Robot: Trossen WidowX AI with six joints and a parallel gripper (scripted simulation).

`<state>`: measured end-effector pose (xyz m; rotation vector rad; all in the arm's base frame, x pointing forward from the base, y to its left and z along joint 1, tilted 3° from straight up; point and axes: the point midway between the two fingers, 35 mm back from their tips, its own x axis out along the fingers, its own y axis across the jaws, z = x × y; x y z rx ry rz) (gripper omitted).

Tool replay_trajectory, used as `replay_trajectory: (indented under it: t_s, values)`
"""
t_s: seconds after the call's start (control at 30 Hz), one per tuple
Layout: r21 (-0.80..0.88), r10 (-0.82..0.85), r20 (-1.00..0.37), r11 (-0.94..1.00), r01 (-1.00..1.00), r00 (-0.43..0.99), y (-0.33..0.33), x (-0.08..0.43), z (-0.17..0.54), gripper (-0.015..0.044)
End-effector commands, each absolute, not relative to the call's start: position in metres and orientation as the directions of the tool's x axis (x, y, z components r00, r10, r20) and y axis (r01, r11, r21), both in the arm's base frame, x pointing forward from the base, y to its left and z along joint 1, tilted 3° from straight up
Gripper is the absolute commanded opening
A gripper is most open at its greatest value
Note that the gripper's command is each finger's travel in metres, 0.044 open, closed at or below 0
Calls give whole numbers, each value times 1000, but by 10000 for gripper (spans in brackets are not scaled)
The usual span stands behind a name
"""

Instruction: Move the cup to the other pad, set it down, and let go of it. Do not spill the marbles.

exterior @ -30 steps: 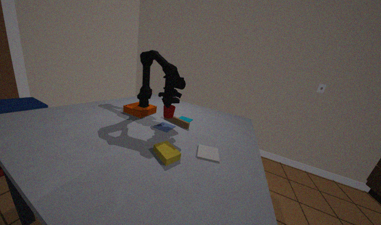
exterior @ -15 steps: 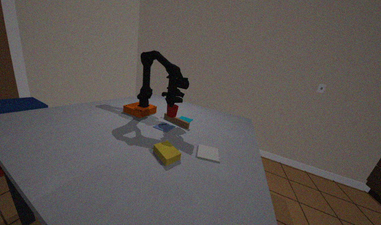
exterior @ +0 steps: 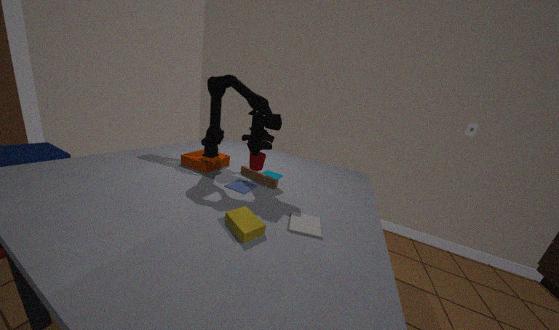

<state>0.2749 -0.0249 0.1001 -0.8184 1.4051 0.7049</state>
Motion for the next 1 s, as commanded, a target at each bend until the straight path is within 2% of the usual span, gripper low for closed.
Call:
replay_trajectory:
  t_s: [0.0, 0.97]
  values:
    - [-71, -52, -997, 556, -828, 50, -19, 277, 99, 0]
    - [-68, -46, -998, 556, -828, 51, 41, 292, 100, 0]
